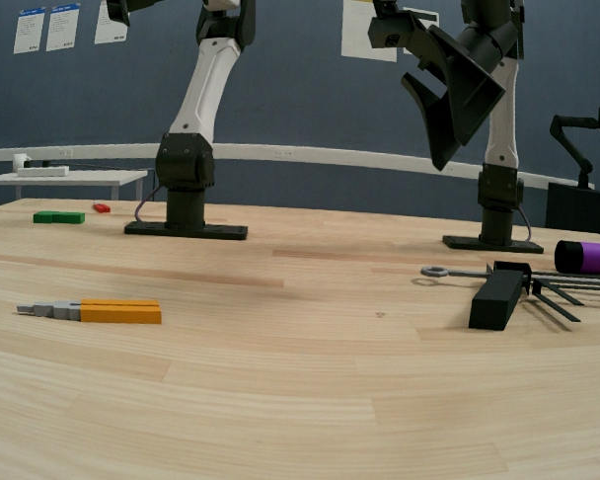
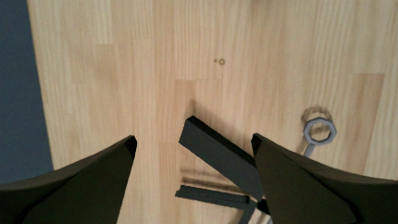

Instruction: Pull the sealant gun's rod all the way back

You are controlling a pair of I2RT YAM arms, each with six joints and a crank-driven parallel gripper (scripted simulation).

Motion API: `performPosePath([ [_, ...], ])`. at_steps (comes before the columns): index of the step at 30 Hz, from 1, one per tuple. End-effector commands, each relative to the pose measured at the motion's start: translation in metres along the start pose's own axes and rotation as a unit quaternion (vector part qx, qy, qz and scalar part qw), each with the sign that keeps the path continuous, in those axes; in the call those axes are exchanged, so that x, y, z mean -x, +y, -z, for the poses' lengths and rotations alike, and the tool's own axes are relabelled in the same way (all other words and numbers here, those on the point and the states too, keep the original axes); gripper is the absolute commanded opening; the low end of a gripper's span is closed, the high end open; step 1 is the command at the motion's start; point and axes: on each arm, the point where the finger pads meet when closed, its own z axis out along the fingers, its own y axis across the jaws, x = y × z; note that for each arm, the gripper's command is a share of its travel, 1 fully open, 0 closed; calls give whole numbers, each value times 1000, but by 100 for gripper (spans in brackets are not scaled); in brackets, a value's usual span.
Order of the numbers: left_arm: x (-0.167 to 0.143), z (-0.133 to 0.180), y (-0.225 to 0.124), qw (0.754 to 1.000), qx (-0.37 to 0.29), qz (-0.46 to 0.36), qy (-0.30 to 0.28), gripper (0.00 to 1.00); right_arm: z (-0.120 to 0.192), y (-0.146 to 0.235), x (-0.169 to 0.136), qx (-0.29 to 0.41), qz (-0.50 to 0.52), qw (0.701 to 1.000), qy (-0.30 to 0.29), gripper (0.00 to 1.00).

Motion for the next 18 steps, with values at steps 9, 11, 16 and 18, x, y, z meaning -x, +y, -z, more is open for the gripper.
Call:
performPosePath([
  [9, -41, 29, -29, 955, 178, 239, -9, 100, -20, -9, 68, -128, 87, 967, -203, 100],
  [11, -51, 32, -38, 941, 194, 276, -7, 100, -25, -9, 71, -135, 94, 963, -213, 100],
  [16, -70, 38, -55, 907, 231, 351, -4, 100, -32, -9, 78, -148, 107, 955, -234, 100],
  [18, -82, 42, -66, 884, 251, 394, -2, 100, -34, -7, 80, -151, 112, 952, -243, 100],
])
